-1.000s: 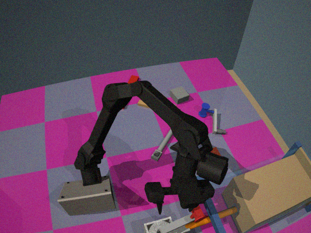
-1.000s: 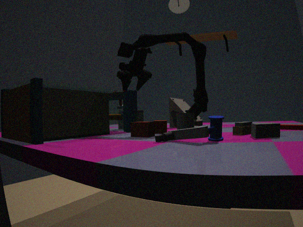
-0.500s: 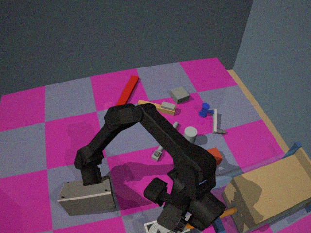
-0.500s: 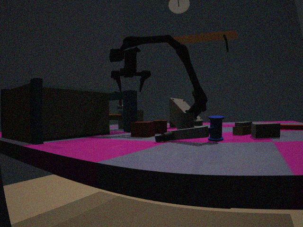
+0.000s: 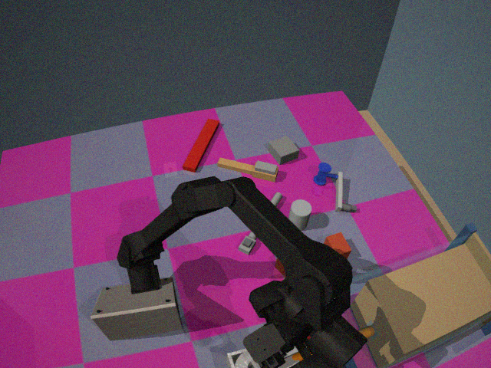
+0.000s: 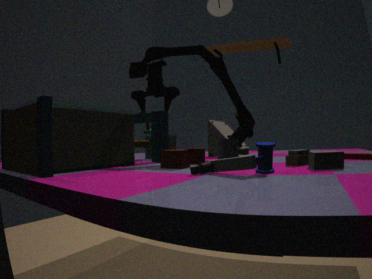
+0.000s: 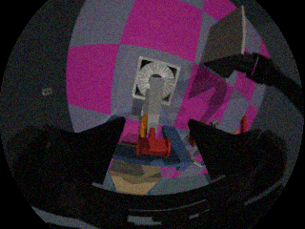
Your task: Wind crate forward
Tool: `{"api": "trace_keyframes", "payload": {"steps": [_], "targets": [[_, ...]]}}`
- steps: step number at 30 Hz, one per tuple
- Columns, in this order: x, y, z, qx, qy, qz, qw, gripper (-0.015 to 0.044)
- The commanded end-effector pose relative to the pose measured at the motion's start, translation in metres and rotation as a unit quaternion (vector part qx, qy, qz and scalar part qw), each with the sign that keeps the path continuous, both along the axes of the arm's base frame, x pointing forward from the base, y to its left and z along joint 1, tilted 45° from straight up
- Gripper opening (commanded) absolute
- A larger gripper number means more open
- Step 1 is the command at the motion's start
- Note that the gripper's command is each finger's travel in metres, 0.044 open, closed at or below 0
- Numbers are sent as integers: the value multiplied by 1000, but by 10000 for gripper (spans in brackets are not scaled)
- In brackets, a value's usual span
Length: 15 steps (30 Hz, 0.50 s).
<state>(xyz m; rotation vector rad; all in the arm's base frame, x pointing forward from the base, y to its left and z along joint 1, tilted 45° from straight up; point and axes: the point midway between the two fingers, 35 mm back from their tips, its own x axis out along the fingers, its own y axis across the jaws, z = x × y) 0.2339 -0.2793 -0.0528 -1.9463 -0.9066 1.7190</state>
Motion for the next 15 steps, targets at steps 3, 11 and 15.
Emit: {"api": "trace_keyframes", "payload": {"steps": [3,11,15], "targets": [[2,0,-1,2,14,-18,1000,440],[4,24,-26,3,13,-18,1000,440],[4,24,-27,3,13,-18,1000,440]]}}
